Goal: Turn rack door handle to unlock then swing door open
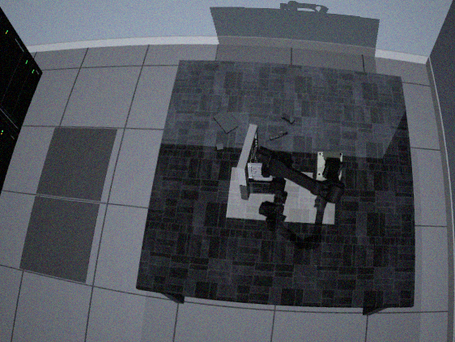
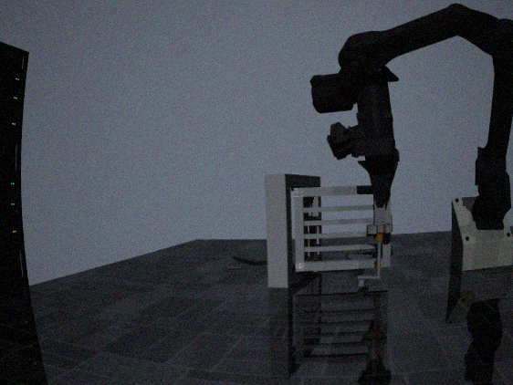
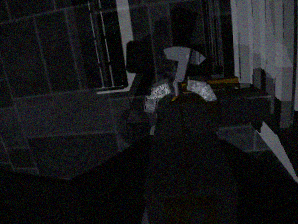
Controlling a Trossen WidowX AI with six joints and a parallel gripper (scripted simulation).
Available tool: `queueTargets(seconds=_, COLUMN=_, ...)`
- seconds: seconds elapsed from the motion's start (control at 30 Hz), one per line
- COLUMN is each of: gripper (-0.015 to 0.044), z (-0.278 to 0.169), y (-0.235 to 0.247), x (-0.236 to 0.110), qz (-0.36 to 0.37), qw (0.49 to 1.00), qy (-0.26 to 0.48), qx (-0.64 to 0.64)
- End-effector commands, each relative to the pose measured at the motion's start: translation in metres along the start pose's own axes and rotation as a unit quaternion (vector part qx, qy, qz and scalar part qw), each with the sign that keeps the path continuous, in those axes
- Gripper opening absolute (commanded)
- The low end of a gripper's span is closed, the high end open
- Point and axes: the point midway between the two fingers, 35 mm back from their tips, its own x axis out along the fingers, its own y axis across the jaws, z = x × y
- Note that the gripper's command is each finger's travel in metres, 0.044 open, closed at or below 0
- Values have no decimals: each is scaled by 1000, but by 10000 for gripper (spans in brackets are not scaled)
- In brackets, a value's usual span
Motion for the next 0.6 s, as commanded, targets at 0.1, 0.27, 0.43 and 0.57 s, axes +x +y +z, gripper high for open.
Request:
queueTargets(seconds=0.1, gripper=26, z=3, y=16, x=-1, qz=3, qw=999, qy=-2, qx=51)
queueTargets(seconds=0.27, gripper=26, z=6, y=25, x=-1, qz=3, qw=997, qy=-2, qx=82)
queueTargets(seconds=0.43, gripper=26, z=6, y=28, x=-1, qz=3, qw=996, qy=-2, qx=91)
queueTargets(seconds=0.57, gripper=26, z=6, y=28, x=-1, qz=3, qw=996, qy=-2, qx=91)
